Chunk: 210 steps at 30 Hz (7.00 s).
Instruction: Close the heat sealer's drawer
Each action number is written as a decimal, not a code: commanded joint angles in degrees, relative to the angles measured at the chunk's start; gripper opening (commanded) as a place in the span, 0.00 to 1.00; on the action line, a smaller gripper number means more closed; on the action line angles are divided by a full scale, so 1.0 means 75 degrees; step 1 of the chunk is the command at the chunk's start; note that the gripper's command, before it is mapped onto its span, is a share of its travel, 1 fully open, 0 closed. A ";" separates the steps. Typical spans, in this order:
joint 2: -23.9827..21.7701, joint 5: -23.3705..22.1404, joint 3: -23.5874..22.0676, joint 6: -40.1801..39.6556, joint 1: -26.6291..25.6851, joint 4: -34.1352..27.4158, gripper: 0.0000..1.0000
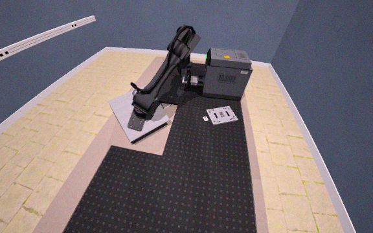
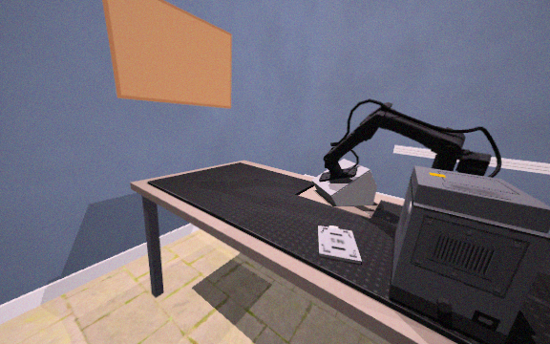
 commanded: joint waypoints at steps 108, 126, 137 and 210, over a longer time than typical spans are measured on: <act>0.2322 0.5354 0.0040 0.5374 0.2920 -0.1852 0.30; 0.2327 0.5354 0.0045 0.5381 0.2921 -0.1862 0.30; 0.2327 0.5354 0.0045 0.5381 0.2921 -0.1862 0.30; 0.1846 0.5836 -0.1076 0.4051 0.2169 -0.0023 0.30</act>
